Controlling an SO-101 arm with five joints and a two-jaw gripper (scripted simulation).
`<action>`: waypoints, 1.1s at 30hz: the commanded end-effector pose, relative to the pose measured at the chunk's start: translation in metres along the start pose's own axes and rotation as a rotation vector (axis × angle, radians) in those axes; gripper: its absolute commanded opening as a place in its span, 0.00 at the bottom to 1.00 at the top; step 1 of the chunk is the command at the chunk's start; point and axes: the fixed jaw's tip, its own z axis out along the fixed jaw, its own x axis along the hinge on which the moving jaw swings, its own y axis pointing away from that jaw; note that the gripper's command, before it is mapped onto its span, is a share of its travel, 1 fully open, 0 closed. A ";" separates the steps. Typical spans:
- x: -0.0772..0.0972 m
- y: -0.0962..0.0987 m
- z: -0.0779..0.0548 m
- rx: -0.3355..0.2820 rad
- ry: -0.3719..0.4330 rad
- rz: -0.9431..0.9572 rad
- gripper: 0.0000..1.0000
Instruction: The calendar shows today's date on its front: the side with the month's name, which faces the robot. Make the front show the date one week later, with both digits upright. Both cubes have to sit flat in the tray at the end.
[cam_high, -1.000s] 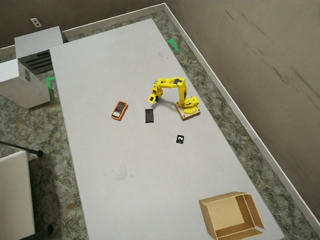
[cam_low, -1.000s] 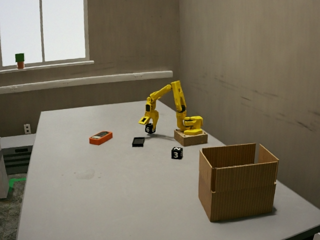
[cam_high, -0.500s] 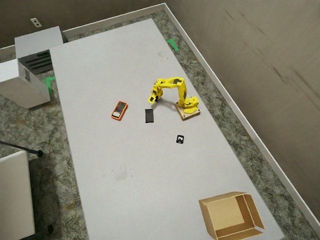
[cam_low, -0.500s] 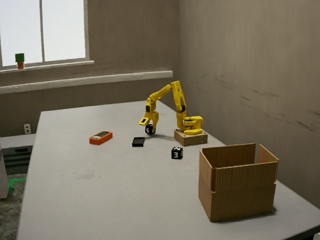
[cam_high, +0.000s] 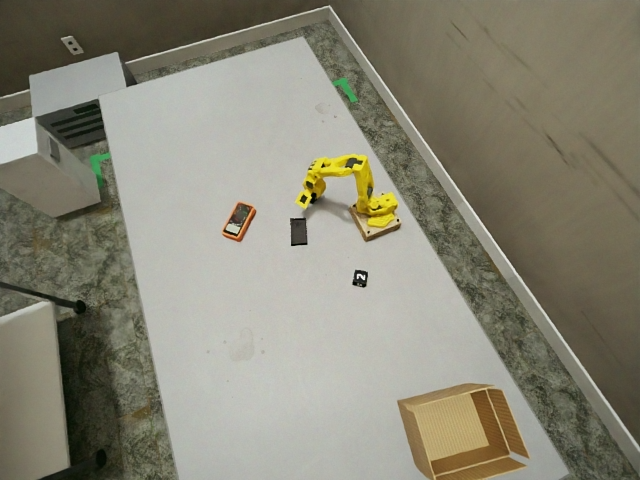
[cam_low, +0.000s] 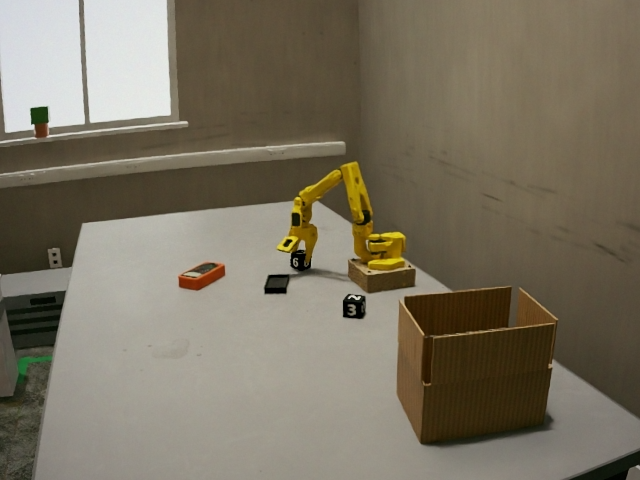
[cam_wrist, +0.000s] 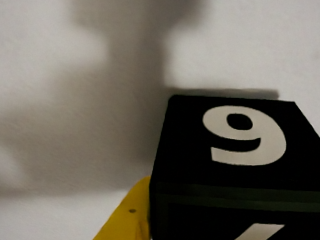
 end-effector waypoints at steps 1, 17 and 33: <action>0.002 0.003 0.004 -0.015 0.002 0.003 0.00; 0.002 0.003 0.005 -0.015 0.002 0.003 0.10; 0.002 0.003 0.005 -0.015 0.002 0.003 0.25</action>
